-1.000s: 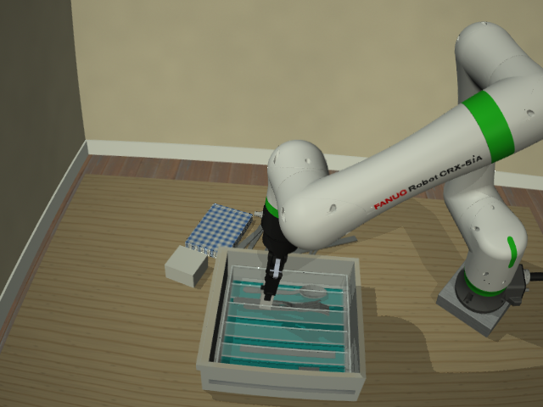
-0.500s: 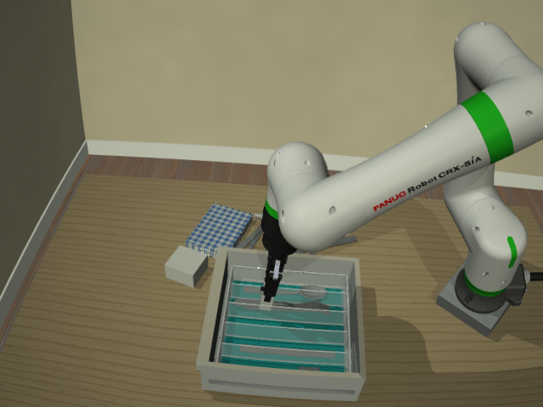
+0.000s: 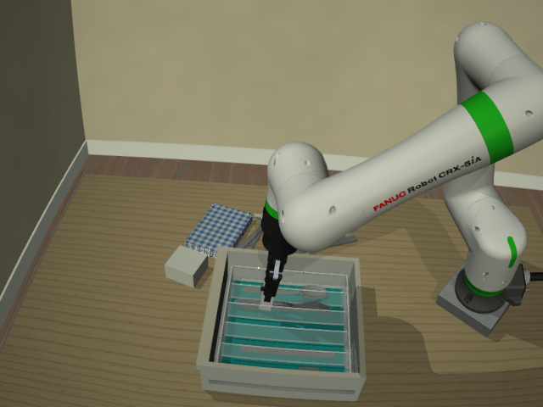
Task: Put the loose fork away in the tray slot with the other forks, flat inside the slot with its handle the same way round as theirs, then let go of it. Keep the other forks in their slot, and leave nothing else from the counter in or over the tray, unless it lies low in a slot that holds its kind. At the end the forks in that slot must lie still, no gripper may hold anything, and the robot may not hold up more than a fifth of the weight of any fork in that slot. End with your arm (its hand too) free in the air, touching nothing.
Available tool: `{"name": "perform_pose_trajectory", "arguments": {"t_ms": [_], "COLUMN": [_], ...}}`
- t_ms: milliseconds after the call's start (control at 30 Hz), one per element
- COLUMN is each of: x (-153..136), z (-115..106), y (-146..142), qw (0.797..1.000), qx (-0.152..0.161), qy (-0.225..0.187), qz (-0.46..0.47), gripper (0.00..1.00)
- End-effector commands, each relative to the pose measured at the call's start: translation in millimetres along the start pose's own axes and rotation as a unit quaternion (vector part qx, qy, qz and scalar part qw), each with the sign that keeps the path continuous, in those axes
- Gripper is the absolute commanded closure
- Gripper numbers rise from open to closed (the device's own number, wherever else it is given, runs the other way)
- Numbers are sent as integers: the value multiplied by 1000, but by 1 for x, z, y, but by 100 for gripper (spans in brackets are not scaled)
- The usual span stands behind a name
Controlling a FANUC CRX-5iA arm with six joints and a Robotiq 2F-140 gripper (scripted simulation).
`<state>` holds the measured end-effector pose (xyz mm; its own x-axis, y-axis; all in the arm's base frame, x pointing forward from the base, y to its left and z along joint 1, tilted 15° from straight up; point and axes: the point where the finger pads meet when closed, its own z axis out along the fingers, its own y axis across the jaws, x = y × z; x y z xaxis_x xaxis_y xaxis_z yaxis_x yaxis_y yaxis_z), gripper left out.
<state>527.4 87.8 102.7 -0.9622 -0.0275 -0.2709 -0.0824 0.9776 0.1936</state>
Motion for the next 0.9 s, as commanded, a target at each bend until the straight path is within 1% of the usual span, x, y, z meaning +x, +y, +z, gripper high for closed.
{"name": "perform_pose_trajectory", "arguments": {"t_ms": [0, 33, 867], "x": [0, 0, 0], "z": [0, 0, 0], "y": [0, 0, 0], "qw": [1000, 1000, 1000], "qx": [0, 0, 0], "qy": [0, 0, 0], "qz": [0, 0, 0], "gripper": [96, 86, 86]}}
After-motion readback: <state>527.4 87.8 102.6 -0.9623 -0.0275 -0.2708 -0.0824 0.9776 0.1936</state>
